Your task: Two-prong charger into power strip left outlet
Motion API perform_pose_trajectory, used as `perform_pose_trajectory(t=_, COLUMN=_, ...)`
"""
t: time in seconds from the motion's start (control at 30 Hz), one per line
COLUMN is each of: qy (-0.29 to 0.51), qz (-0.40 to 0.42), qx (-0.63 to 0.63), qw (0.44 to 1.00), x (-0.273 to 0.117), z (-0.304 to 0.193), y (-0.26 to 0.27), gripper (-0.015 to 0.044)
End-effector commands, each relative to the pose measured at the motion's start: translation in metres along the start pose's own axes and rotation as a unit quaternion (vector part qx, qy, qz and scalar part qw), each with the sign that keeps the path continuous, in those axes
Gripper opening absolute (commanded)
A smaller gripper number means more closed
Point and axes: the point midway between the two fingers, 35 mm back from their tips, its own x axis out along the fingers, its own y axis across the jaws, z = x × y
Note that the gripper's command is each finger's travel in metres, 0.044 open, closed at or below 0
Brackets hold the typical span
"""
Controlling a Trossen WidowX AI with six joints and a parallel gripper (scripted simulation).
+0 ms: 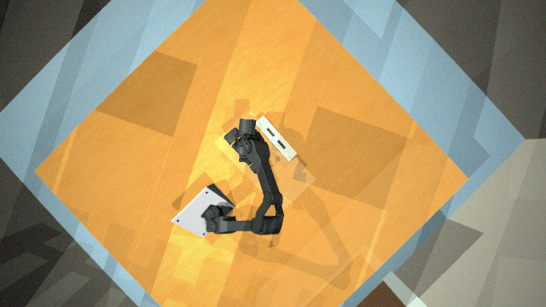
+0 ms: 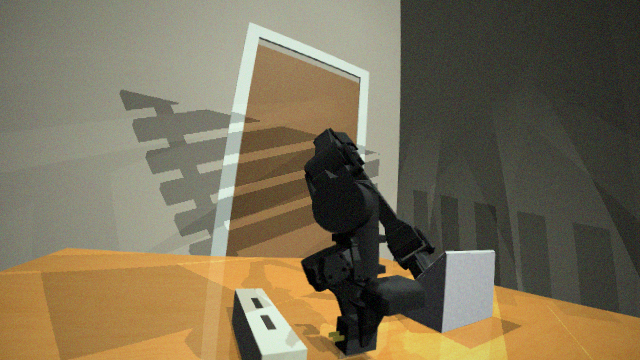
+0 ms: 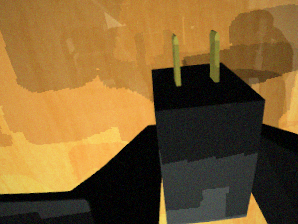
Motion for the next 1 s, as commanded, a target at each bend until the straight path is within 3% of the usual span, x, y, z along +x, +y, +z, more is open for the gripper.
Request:
perform_pose_trajectory(t=0.0, qy=-0.005, qz=0.0, qx=-0.001, qw=1.0, x=-0.002, z=0.008, y=0.0, gripper=0.0)
perform_pose_trajectory(t=0.97, qy=-0.005, qz=-0.002, qx=-0.006, qw=1.0, x=-0.001, z=0.047, y=-0.007, gripper=0.0)
